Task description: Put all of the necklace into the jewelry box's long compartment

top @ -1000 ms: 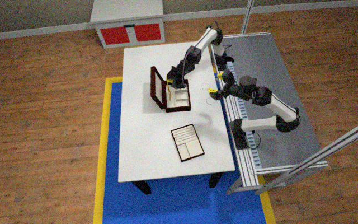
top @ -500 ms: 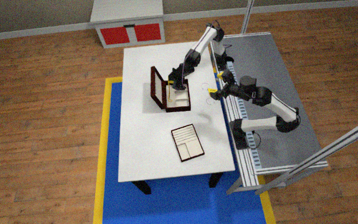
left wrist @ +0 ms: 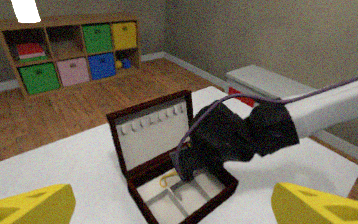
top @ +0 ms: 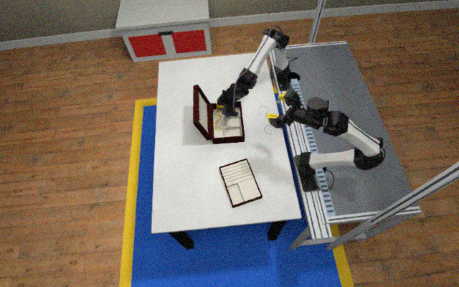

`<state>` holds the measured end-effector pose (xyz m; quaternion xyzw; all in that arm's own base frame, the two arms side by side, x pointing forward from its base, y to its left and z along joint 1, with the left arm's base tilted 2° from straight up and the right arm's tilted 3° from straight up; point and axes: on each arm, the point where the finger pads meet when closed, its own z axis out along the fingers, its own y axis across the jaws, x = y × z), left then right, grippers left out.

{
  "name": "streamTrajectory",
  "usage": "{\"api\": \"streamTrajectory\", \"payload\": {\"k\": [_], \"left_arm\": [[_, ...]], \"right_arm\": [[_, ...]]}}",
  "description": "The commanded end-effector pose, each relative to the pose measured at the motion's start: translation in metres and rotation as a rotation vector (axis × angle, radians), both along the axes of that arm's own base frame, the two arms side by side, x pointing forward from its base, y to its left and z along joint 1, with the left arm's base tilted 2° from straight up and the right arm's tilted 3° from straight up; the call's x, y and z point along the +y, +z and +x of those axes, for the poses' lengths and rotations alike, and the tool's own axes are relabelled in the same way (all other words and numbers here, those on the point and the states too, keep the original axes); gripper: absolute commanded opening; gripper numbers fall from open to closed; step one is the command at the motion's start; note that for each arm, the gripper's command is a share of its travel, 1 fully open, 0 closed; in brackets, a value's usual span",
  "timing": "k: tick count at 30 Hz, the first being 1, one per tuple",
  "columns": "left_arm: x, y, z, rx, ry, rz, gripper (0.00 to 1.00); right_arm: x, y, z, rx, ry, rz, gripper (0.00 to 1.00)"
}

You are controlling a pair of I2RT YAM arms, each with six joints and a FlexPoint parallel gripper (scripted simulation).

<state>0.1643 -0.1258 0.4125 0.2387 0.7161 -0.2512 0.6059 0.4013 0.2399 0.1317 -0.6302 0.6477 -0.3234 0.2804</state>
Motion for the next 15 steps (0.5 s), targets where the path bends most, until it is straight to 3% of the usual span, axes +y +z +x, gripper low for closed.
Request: {"api": "streamTrajectory", "payload": {"k": [1,7,14,15], "left_arm": [[0.002,0.014,-0.006,-0.039,-0.003,-0.006,1.0],[0.002,0.014,-0.006,-0.039,-0.003,-0.006,1.0],[0.001,0.014,-0.006,-0.039,-0.004,-0.006,1.0],[0.001,0.014,-0.006,-0.039,-0.004,-0.006,1.0]], "right_arm": [[0.002,0.016,0.008,-0.088,0.029,0.081,0.0],[-0.005,-0.008,0.009,-0.07,0.029,0.065,0.0],[-0.001,-0.003,0.011,-0.082,0.033,0.076,0.0],[-0.002,0.002,0.011,-0.09,0.033,0.082,0.11]]}}
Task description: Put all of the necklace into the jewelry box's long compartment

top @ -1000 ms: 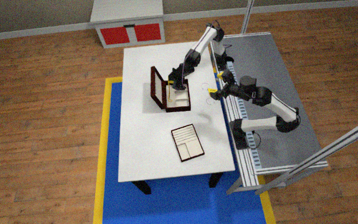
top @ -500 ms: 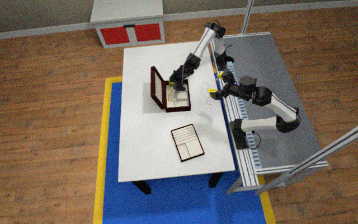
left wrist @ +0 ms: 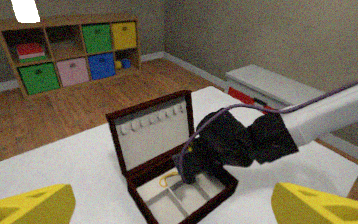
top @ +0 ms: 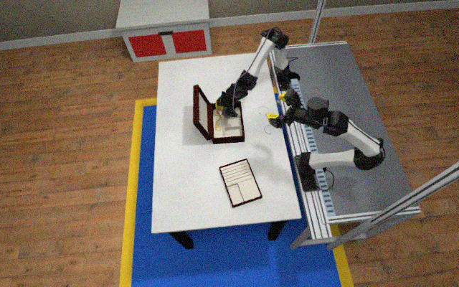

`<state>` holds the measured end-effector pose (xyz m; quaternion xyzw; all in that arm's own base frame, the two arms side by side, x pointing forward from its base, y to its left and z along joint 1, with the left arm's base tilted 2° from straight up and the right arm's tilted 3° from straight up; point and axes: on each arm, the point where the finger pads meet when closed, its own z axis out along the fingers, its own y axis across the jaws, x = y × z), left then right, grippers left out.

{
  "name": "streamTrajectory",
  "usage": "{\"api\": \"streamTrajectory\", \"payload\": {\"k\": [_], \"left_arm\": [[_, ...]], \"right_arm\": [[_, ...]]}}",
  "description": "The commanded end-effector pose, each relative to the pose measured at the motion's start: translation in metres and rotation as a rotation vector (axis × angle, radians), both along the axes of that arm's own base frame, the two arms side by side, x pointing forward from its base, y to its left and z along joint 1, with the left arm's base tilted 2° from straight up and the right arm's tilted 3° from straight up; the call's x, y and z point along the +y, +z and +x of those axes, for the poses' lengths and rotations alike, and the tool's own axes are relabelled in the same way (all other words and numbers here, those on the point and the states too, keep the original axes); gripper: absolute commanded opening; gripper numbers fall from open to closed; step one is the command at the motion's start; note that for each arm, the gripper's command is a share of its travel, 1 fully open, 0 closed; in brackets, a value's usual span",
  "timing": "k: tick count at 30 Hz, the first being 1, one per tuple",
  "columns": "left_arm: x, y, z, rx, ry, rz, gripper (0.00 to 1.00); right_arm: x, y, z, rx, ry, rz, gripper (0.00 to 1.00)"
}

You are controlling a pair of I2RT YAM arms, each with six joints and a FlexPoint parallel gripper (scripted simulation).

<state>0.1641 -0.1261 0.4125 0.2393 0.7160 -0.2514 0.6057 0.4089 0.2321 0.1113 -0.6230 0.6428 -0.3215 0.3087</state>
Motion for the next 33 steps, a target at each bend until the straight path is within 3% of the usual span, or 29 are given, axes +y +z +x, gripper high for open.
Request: {"api": "streamTrajectory", "payload": {"k": [1,2,8,9,11,13,16,19,22,24,26,28,33], "left_arm": [[0.002,0.014,-0.006,-0.039,-0.003,-0.006,1.0],[0.002,0.014,-0.006,-0.039,-0.003,-0.006,1.0],[0.002,0.014,-0.006,-0.039,-0.003,-0.006,1.0],[0.002,0.014,-0.006,-0.039,-0.003,-0.006,1.0],[0.002,0.014,-0.006,-0.039,-0.003,-0.006,1.0],[0.001,0.014,-0.006,-0.039,-0.003,-0.006,1.0],[0.001,0.014,-0.006,-0.039,-0.003,-0.006,1.0],[0.001,0.014,-0.006,-0.039,-0.003,-0.006,1.0],[0.001,0.014,-0.006,-0.039,-0.003,-0.006,1.0],[0.001,0.014,-0.006,-0.039,-0.003,-0.006,1.0],[0.001,0.014,-0.006,-0.039,-0.003,-0.006,1.0],[0.001,0.014,-0.006,-0.039,-0.003,-0.006,1.0],[0.001,0.014,-0.006,-0.039,-0.004,-0.005,1.0]], "right_arm": [[0.006,0.026,0.003,-0.055,0.016,0.05,0.22],[0.005,0.025,0.002,-0.053,0.016,0.048,0.32],[-0.003,0.03,-0.022,-0.03,0.0,0.022,0.32],[-0.003,0.029,-0.023,-0.034,0.0,0.025,0.44],[-0.003,0.029,-0.023,-0.034,0.0,0.025,0.44],[-0.003,0.034,-0.031,-0.032,0.0,0.023,0.65],[-0.002,0.046,-0.047,-0.034,0.0,0.025,0.65],[0.006,0.086,-0.064,-0.072,0.0,0.067,0.65],[0.006,0.105,-0.081,-0.069,-0.005,0.076,0.65],[0.009,0.111,-0.09,-0.049,-0.007,0.123,0.65],[0.014,0.113,-0.097,-0.023,-0.013,0.226,0.65],[0.014,0.113,-0.097,-0.023,-0.013,0.226,0.65],[0.015,0.108,-0.107,0.077,-0.073,0.568,0.65]]}}
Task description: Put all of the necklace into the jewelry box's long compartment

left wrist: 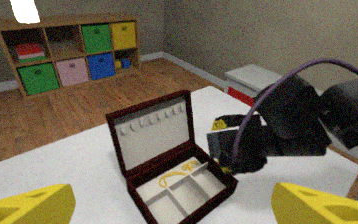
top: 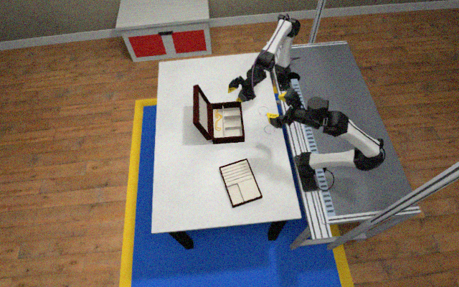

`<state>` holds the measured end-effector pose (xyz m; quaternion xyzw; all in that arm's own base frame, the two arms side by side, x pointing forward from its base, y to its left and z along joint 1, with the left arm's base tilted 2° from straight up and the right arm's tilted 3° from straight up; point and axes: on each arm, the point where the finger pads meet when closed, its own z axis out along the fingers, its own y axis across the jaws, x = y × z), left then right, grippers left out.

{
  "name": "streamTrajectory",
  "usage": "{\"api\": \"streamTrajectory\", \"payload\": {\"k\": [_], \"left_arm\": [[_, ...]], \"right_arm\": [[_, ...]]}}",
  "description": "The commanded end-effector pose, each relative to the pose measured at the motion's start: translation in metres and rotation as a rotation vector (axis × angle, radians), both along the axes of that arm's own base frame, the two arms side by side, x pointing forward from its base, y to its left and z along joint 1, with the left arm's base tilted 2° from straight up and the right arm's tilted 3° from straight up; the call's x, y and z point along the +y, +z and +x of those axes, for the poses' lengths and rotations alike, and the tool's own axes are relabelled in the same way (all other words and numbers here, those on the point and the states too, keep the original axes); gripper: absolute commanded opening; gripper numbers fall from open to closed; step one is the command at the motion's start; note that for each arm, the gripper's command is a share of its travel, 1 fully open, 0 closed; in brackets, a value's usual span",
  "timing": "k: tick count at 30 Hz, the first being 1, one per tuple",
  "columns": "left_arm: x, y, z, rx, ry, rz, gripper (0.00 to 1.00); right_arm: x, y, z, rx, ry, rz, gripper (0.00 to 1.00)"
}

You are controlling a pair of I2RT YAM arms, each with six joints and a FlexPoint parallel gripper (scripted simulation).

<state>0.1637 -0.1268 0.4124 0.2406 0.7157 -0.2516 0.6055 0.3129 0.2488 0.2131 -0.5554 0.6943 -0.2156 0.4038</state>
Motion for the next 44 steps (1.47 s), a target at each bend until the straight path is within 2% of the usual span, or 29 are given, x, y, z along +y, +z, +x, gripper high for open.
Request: {"api": "streamTrajectory", "payload": {"k": [1,10,12,15,19,22,25,27,44], "left_arm": [[0.002,0.014,-0.006,-0.039,-0.002,-0.006,1.0],[0.002,0.014,-0.006,-0.039,-0.002,-0.006,1.0],[0.002,0.014,-0.006,-0.039,-0.002,-0.006,1.0],[0.002,0.014,-0.006,-0.039,-0.003,-0.006,1.0],[0.002,0.014,-0.006,-0.039,-0.003,-0.006,1.0],[0.002,0.014,-0.006,-0.039,-0.003,-0.006,1.0],[0.002,0.014,-0.006,-0.039,-0.003,-0.006,1.0],[0.002,0.014,-0.006,-0.039,-0.003,-0.006,1.0],[0.001,0.014,-0.006,-0.04,-0.004,-0.005,1.0]], "right_arm": [[-0.003,0.008,-0.012,0.09,-0.044,0.296,0.65],[-0.018,0.009,-0.023,0.192,-0.115,0.725,0.65],[-0.018,0.009,-0.023,0.192,-0.115,0.725,0.65],[-0.025,0.008,-0.027,0.225,-0.139,0.857,0.65],[-0.035,0.002,-0.031,0.25,-0.171,0.959,0.65],[-0.039,-0.003,-0.033,0.254,-0.184,0.975,0.65],[-0.044,-0.012,-0.033,0.259,-0.202,0.943,0.65],[-0.042,-0.004,-0.032,0.248,-0.193,0.954,0.65],[-0.042,-0.003,-0.032,0.247,-0.192,0.955,0.65]]}}
